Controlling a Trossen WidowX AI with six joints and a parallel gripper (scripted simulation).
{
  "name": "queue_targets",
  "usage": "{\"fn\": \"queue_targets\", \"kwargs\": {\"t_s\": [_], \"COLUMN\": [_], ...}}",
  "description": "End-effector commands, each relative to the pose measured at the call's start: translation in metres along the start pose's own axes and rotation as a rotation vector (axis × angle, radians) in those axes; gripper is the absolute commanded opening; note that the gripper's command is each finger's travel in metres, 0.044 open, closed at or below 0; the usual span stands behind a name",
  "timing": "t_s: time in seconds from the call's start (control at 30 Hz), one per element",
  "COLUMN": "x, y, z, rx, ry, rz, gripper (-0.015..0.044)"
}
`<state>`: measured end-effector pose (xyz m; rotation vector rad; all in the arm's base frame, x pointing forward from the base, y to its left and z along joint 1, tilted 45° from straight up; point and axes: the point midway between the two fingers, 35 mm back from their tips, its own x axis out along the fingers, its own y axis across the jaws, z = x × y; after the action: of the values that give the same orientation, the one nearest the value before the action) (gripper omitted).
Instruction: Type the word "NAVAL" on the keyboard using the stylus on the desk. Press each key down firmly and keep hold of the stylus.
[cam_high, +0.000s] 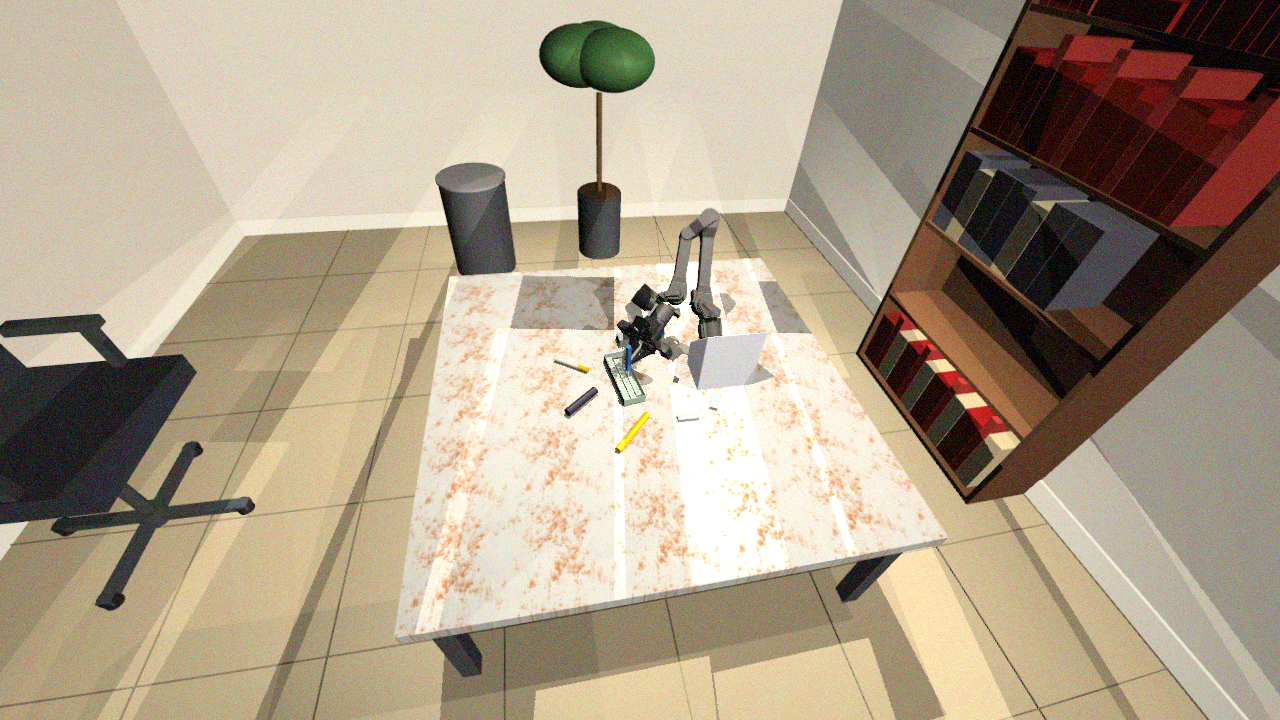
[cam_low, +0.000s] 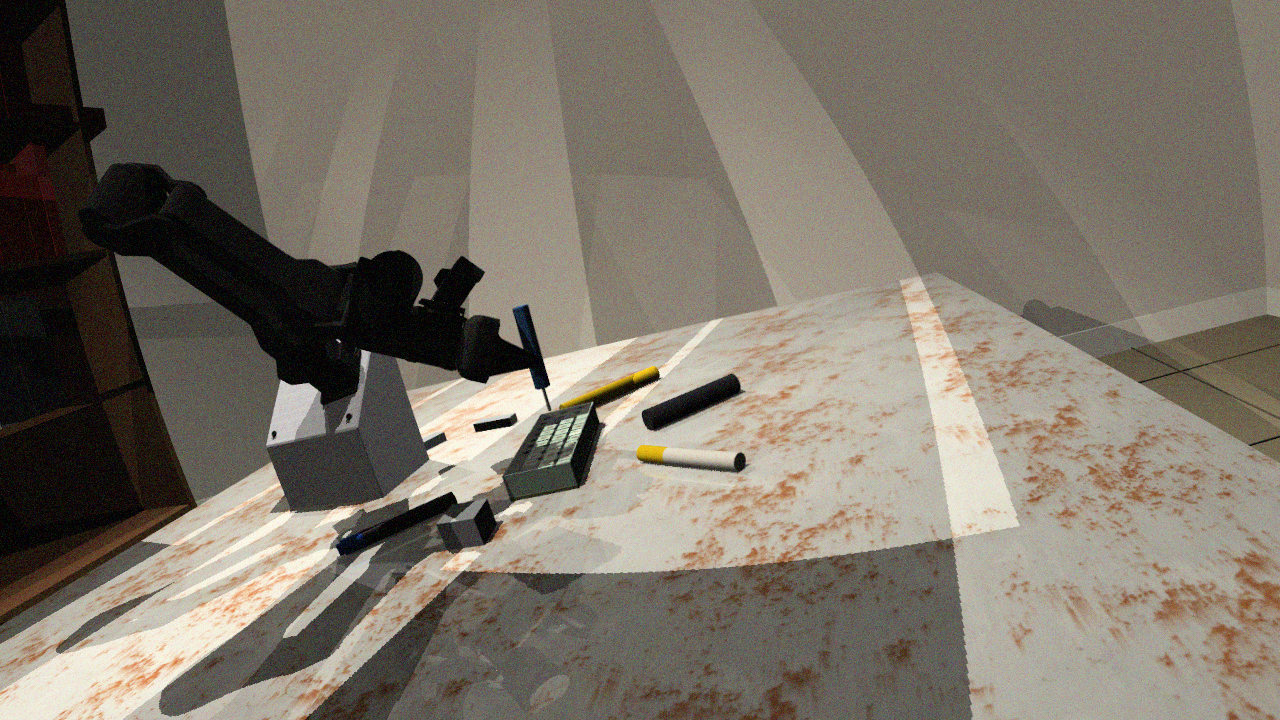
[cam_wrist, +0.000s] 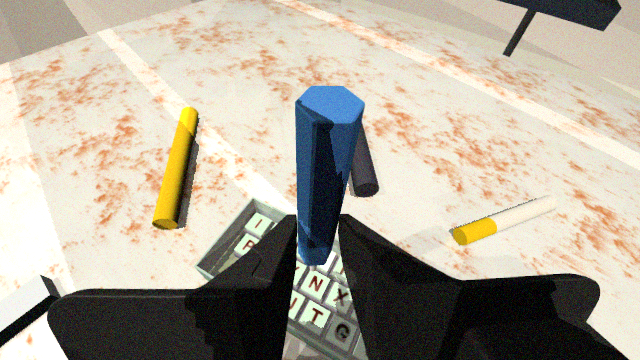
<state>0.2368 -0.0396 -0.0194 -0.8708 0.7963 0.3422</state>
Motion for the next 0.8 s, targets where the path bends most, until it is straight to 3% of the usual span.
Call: {"fn": "queue_targets", "kwargs": {"t_s": [0.0,0.77], "x": [0.001,0.017], "y": [0.001,0.033], "z": [0.001,0.011], "rx": [-0.004,-0.003], "ry": [-0.003,-0.006], "rz": [0.001,-0.006], "gripper": [0.0,0.0]}}
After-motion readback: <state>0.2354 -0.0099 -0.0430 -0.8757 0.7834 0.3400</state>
